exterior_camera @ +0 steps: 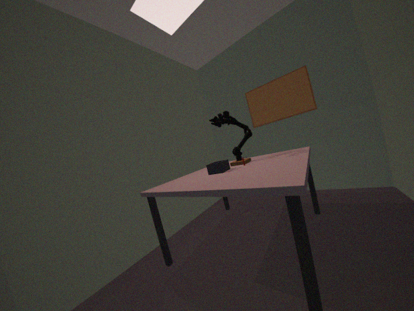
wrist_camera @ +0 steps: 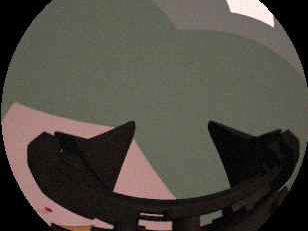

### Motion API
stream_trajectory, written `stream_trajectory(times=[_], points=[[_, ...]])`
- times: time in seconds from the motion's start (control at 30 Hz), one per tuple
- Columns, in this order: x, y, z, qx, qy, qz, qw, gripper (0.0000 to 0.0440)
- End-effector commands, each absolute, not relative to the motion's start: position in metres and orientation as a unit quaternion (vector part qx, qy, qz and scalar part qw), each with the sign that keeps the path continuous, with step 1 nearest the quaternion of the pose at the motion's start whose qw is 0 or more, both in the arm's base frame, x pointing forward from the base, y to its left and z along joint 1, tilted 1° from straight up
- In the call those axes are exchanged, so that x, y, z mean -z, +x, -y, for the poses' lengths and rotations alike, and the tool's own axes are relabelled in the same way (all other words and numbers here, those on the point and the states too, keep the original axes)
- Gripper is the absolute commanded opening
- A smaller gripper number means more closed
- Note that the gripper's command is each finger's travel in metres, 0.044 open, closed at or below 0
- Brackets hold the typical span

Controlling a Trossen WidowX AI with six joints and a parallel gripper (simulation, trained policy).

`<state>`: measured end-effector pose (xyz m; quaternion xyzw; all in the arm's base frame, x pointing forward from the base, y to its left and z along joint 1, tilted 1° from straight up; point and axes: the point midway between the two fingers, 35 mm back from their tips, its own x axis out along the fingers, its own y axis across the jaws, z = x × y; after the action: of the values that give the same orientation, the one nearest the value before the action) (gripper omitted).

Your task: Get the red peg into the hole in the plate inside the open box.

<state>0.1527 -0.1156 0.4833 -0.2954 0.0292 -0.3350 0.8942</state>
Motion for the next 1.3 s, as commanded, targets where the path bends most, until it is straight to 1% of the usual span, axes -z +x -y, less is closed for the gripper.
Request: stream_trajectory(times=[0.0,0.33,0.63,0.97,1.27], points=[[-0.459,0.170,0.117,0.309,-0.253,-0.058,0.915,0.0440],[-0.399,0.205,0.099,0.233,-0.128,-0.130,0.955,0.0440],[-0.343,0.227,0.070,0.178,-0.016,-0.213,0.961,0.0440],[-0.280,0.233,0.028,0.146,0.098,-0.323,0.930,0.0440],[-0.224,0.221,-0.012,0.154,0.181,-0.429,0.871,0.0440]])
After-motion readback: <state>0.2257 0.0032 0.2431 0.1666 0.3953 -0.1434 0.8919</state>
